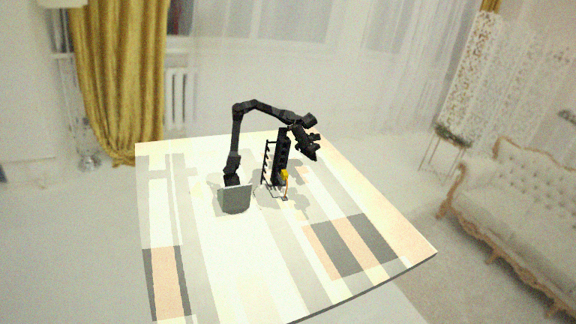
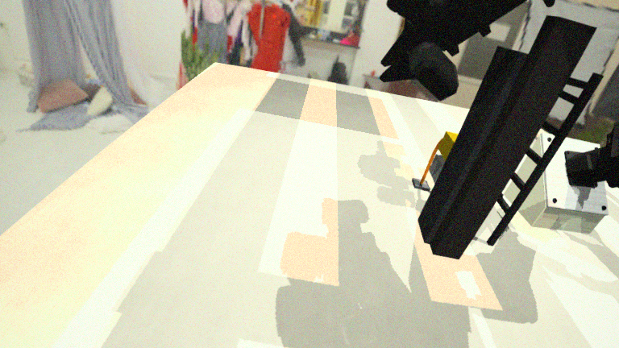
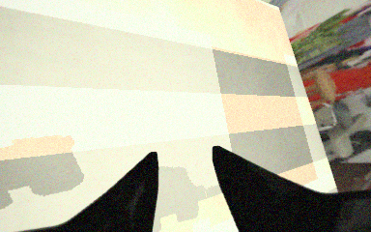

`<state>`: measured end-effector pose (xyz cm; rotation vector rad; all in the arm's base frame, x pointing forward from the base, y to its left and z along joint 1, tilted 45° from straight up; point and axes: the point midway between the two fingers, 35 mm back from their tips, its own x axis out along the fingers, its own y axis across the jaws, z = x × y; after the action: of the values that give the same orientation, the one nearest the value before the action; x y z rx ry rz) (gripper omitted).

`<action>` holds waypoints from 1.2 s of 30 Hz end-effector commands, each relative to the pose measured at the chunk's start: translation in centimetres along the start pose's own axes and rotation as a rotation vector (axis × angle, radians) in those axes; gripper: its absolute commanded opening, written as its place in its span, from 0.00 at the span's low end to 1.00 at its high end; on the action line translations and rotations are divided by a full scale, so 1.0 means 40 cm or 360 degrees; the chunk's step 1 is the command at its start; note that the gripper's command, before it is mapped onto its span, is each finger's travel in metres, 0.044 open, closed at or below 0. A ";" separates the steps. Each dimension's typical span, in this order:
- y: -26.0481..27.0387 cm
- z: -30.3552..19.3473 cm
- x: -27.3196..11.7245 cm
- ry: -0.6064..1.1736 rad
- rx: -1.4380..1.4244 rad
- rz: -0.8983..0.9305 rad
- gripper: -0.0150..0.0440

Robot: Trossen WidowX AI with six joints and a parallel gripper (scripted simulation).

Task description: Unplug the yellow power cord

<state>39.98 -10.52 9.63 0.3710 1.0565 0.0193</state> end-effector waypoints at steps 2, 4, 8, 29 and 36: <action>-0.043 -0.159 0.035 0.0438 0.0910 0.0071 0.53; -0.051 -0.225 0.036 0.0649 0.1357 0.0062 0.53; -0.047 -0.336 0.017 0.1087 0.2252 -0.0042 0.53; -0.027 -0.361 0.000 0.1248 0.2564 -0.0108 0.53; -0.001 -0.354 -0.011 0.1248 0.2564 -0.0108 0.53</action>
<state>27.66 -6.99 3.47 1.8798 1.6802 -0.8499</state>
